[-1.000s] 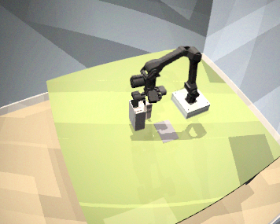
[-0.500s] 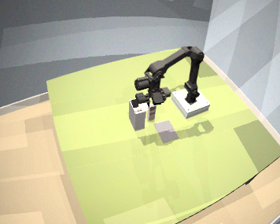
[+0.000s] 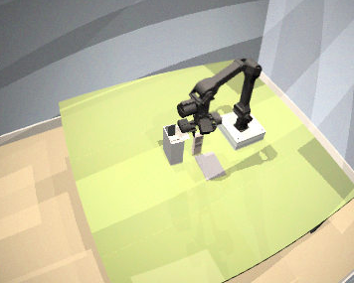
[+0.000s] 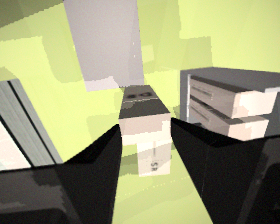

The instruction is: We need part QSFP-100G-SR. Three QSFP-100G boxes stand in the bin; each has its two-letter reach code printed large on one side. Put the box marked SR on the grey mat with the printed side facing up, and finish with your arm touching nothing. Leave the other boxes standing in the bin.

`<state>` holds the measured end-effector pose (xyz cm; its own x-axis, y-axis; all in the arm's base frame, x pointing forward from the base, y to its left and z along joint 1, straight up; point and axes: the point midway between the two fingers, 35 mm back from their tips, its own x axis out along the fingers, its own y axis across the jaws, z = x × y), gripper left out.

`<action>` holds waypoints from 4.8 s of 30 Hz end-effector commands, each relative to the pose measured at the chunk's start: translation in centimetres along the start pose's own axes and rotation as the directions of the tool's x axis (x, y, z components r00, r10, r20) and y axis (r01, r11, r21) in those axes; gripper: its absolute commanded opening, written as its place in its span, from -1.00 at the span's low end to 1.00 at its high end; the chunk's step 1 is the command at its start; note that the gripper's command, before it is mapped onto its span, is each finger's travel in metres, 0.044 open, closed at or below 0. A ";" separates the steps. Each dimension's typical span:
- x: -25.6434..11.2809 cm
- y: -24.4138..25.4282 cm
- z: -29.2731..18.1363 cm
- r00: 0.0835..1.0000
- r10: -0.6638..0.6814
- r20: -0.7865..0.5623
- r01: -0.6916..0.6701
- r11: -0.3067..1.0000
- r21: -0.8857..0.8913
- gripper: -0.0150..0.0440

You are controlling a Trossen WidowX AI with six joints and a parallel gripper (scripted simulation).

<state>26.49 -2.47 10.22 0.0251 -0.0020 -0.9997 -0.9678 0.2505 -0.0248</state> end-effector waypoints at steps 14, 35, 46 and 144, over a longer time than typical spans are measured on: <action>-0.1 2.4 1.8 1.000 0.003 0.000 -0.003 1.000 0.002 0.03; 1.2 3.7 2.7 1.000 0.007 0.003 -0.007 1.000 -0.001 0.03; 1.4 3.7 2.7 1.000 0.009 0.000 -0.009 1.000 -0.005 0.31; -3.6 3.5 -0.3 0.624 -0.007 0.782 0.083 0.995 -0.058 1.00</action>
<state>22.84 -1.65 13.72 0.2101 0.7288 -0.6517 -0.9764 0.1901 -0.1021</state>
